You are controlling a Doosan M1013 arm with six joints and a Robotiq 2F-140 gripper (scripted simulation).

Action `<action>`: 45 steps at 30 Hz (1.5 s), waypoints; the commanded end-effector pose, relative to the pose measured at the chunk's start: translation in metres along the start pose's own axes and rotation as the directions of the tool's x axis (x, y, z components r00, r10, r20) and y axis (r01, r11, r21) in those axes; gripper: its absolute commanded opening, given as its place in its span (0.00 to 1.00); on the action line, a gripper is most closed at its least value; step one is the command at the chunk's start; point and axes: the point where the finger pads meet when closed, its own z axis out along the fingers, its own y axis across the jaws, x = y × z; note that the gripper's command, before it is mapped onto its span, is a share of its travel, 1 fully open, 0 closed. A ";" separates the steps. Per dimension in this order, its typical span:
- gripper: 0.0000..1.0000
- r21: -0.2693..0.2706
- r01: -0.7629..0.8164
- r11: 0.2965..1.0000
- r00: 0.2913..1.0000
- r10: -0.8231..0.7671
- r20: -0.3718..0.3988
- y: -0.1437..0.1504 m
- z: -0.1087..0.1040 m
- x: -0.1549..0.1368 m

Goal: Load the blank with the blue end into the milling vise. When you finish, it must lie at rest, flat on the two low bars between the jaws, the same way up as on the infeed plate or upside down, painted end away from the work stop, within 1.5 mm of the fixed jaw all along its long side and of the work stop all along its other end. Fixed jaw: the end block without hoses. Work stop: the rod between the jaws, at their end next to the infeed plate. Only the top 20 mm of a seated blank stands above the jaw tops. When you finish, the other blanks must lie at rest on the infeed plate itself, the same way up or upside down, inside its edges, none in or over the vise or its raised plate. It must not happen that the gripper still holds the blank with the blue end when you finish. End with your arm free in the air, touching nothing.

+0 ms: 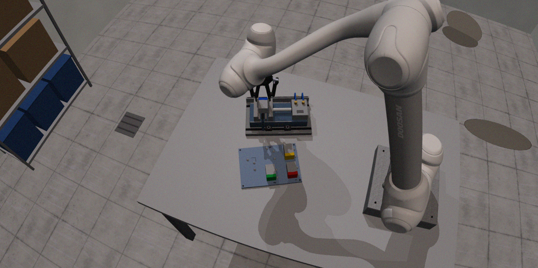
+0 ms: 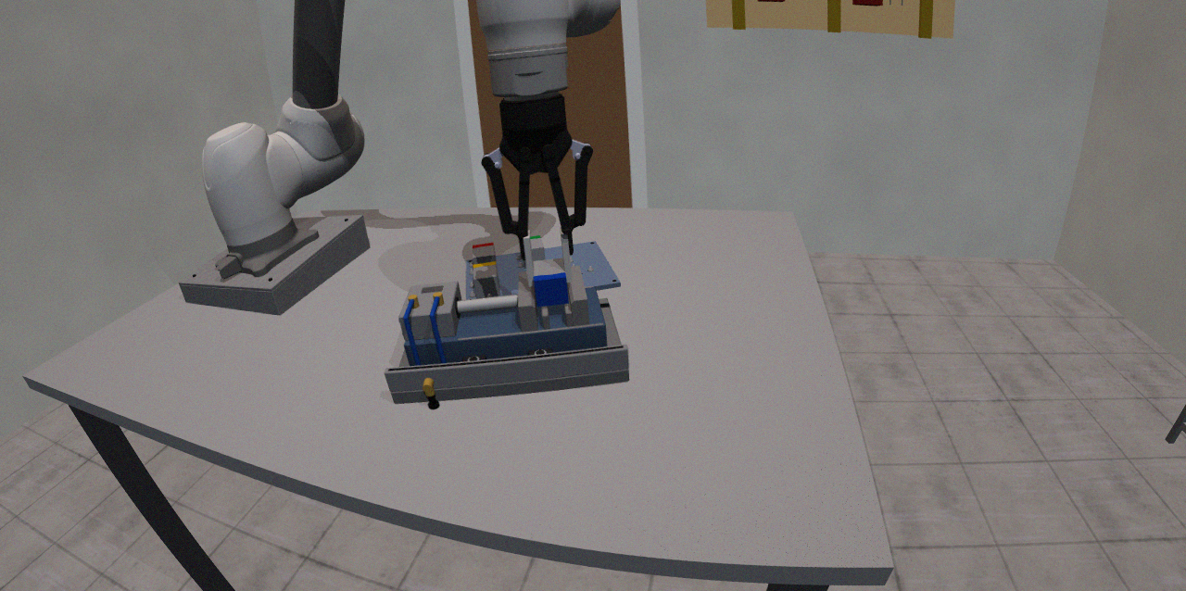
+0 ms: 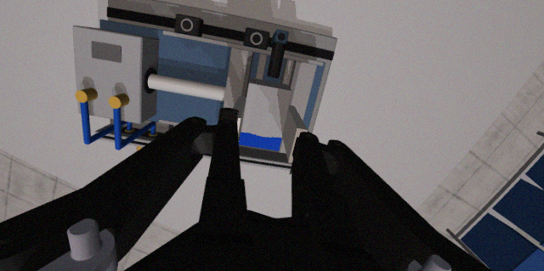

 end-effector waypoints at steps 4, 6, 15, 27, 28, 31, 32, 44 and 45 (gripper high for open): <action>0.00 0.000 0.000 1.000 1.000 0.000 0.000 0.000 0.000 0.000; 0.00 0.000 0.000 1.000 1.000 0.000 0.000 0.000 0.001 0.000; 0.00 0.000 0.000 1.000 1.000 0.000 0.000 0.000 0.002 0.000; 0.00 0.000 0.000 1.000 1.000 0.000 0.000 0.001 0.002 0.002; 0.00 0.000 0.000 1.000 1.000 0.000 0.000 0.001 0.002 0.002; 0.00 0.000 0.000 1.000 1.000 0.000 0.000 0.001 0.002 0.002; 0.00 0.000 0.000 1.000 1.000 0.000 0.000 0.001 0.002 0.003; 0.00 0.000 0.000 1.000 1.000 0.000 0.000 0.002 0.003 0.005; 0.00 0.000 0.000 1.000 1.000 0.000 0.000 0.002 0.003 0.005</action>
